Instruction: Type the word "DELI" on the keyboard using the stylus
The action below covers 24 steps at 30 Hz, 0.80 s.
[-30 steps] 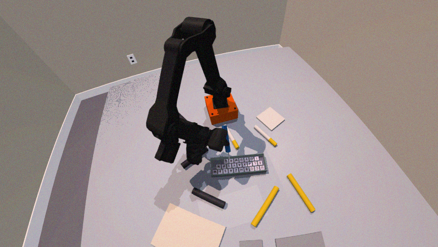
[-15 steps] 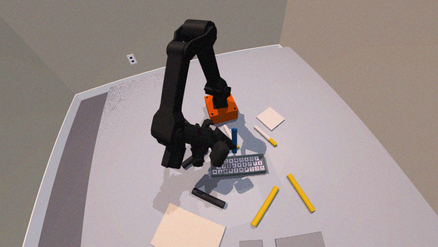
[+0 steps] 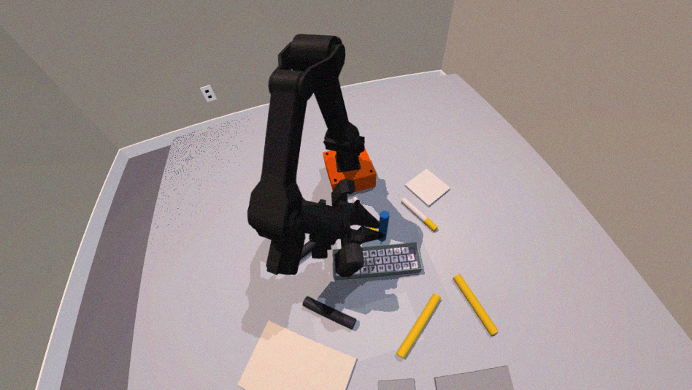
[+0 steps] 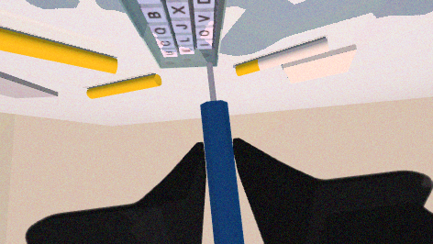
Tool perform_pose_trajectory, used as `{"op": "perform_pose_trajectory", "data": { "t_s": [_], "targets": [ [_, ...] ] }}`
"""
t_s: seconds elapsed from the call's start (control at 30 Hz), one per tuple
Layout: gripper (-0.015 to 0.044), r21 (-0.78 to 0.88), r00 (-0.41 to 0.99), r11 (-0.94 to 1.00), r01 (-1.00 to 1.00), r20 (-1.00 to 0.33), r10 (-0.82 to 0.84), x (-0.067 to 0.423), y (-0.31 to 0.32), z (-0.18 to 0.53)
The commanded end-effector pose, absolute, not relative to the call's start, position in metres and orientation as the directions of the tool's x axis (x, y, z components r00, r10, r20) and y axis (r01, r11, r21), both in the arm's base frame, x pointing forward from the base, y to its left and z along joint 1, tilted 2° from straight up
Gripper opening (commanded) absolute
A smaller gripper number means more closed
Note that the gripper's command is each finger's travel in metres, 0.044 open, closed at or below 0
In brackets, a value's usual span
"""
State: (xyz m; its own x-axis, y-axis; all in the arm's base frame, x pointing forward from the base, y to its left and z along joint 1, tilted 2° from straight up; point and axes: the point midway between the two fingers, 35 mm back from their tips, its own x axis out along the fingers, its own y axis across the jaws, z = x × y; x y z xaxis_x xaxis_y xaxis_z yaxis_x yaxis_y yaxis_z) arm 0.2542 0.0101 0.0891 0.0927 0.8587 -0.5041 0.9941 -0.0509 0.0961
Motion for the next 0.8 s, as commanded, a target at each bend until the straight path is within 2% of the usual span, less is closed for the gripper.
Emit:
{"op": "perform_pose_trajectory", "data": {
  "t_s": [0.0,0.5,0.6,0.77],
  "targets": [
    [0.0000,0.056,0.096,-0.079,0.995,-0.494,0.864,0.257,0.012,0.092],
    [0.0000,0.055,0.096,-0.079,0.995,-0.494,0.864,0.259,0.012,0.057],
    [0.0079,0.055,0.096,-0.079,0.995,-0.494,0.864,0.259,0.013,0.054],
    [0.0081,0.055,0.096,-0.079,0.995,-0.494,0.864,0.259,0.013,0.054]
  ]
}}
